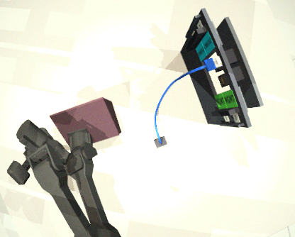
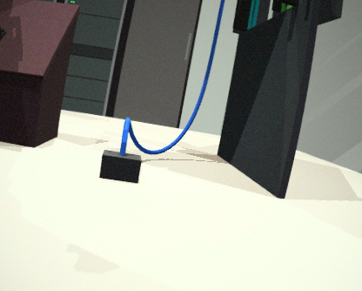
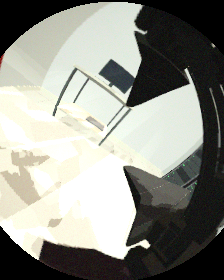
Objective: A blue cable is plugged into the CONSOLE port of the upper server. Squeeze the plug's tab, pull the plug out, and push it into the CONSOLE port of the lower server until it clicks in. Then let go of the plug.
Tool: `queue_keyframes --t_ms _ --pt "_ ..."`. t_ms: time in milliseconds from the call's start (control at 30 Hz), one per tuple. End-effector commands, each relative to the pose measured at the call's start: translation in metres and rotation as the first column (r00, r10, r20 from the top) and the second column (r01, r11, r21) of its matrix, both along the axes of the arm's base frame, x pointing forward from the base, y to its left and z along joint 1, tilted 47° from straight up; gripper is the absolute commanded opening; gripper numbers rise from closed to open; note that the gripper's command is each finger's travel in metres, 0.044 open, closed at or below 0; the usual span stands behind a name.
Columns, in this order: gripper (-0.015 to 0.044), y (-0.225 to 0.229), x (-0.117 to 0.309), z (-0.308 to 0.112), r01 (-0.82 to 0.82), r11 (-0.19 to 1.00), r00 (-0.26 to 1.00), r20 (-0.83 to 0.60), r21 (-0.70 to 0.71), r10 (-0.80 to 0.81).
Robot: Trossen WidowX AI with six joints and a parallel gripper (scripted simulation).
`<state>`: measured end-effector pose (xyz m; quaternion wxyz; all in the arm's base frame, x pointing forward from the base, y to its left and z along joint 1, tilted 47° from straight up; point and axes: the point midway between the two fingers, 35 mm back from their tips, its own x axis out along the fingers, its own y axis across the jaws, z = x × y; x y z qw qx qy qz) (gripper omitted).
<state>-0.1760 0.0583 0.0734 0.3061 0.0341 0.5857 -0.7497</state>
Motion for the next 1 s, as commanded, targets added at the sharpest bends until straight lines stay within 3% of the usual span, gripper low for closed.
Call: queue_keyframes --t_ms 0,167,400,633,700,833,967 --pt "0.0374 0.001 0.0 0.0 0.002 1.0 1.0 0.003 0.0 -0.002" --pt "0.0242 0.018 0.003 -0.005 0.087 0.996 0.992 0.095 -0.021 -0.085" --pt "0.0239 0.064 0.013 -0.003 0.345 0.937 0.925 0.187 -0.05 -0.33" --pt "0.0239 0.113 0.039 -0.021 0.669 0.739 0.702 0.397 -0.081 -0.592" --pt "0.0239 0.134 0.054 -0.027 0.793 0.605 0.565 0.461 -0.072 -0.685" --pt "0.0239 0.179 0.096 -0.034 0.981 0.19 0.182 0.554 -0.043 -0.813" --pt "0.0239 0.215 0.147 -0.035 0.955 -0.294 -0.213 0.583 -0.045 -0.784"
